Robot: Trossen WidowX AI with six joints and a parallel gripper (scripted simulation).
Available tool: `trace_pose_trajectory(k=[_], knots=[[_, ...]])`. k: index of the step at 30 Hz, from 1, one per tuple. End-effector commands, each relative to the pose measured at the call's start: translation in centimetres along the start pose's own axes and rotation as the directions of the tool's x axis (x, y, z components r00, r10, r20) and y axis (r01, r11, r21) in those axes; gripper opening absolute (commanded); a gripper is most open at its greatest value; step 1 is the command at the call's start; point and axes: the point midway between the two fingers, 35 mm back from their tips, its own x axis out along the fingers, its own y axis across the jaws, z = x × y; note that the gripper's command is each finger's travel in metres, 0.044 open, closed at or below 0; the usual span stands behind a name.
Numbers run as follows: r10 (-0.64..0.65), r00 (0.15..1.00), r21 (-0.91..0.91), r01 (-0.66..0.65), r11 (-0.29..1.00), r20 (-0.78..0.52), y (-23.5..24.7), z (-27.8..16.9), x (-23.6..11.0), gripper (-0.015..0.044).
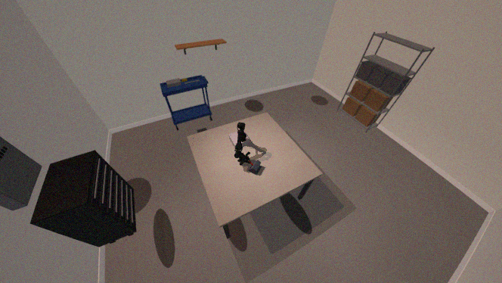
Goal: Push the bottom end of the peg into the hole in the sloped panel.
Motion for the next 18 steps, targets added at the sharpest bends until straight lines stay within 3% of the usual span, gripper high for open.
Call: trace_pose_trajectory(k=[1,18], knots=[[-0.001,1.000,0.007,0.001,1.000,0.003,-0.04,0.15,0.31,0.0000],[-0.001,1.000,0.007,0.001,1.000,0.002,-0.10,0.00,1.28,0.0000]])
